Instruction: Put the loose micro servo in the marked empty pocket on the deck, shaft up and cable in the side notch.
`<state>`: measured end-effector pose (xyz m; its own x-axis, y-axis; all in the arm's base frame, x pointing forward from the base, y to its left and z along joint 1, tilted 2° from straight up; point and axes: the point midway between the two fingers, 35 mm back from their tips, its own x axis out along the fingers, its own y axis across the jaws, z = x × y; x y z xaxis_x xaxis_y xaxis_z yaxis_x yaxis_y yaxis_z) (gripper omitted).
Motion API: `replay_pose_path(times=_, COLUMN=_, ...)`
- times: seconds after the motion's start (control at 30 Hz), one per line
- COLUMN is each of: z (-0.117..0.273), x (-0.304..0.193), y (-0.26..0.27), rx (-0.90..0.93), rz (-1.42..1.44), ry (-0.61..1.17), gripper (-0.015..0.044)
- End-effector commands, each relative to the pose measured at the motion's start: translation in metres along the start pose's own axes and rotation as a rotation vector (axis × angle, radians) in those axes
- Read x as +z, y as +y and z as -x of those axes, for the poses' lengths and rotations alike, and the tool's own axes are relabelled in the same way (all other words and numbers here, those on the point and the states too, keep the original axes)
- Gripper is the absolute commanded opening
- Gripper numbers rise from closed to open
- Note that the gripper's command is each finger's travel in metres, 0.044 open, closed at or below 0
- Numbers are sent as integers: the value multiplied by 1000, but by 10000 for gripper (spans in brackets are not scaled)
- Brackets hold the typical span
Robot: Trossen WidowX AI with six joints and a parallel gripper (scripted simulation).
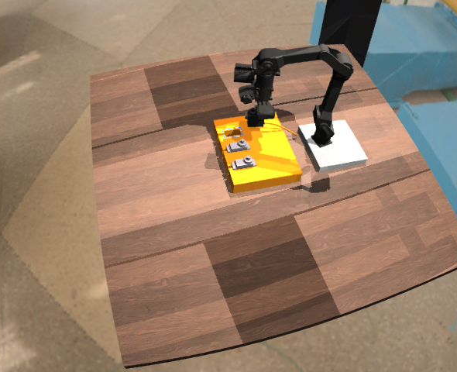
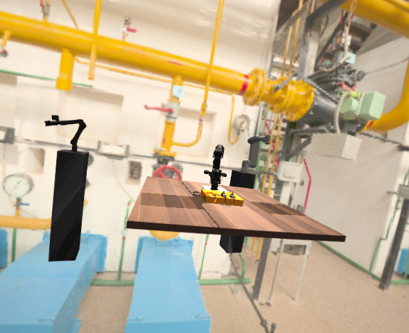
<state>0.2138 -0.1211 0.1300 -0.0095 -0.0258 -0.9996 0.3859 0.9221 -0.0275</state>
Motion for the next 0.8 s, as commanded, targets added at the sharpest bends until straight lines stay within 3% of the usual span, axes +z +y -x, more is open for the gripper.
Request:
replay_pose_path(times=0.0, z=1, x=2, y=-2, rx=-1, rz=-81, ry=-8, gripper=0)
replay_pose_path(times=0.77, z=1, x=2, y=-1, rx=2, rz=-880, ry=-8, gripper=0)
